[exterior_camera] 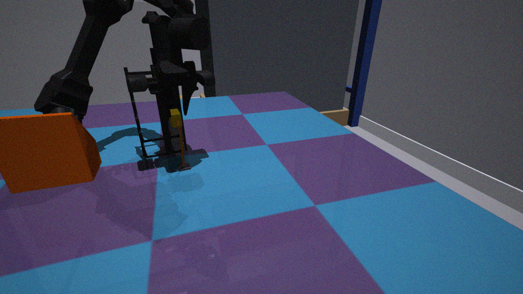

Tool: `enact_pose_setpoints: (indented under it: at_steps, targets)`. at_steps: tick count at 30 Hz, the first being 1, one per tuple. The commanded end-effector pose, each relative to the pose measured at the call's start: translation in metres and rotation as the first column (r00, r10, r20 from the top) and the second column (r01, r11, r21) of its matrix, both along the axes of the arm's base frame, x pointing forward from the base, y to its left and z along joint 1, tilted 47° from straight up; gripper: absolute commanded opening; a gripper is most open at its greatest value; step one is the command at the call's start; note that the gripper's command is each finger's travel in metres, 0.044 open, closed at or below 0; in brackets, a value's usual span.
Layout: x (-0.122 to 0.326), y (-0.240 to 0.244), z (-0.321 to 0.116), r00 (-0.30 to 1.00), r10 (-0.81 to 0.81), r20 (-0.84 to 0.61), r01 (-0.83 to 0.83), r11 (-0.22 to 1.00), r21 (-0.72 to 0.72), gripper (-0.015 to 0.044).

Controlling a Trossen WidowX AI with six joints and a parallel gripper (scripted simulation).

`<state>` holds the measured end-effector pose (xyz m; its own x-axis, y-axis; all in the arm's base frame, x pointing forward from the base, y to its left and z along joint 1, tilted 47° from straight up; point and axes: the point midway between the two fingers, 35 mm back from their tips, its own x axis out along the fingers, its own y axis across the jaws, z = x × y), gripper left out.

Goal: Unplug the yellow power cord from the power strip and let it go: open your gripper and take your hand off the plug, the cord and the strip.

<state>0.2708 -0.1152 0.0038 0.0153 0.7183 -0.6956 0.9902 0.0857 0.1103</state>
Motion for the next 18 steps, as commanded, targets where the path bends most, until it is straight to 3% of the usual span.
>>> enact_pose_setpoints:
  at_steps: [1, 18]
  targets:
    - [-0.002, 0.006, 0.006, 1.000, 0.001, -0.002, -0.001, 1.000, 0.001, 0.0160]
    - [-0.007, 0.025, 0.025, 1.000, 0.001, -0.003, -0.001, 1.000, 0.003, 0.0160]
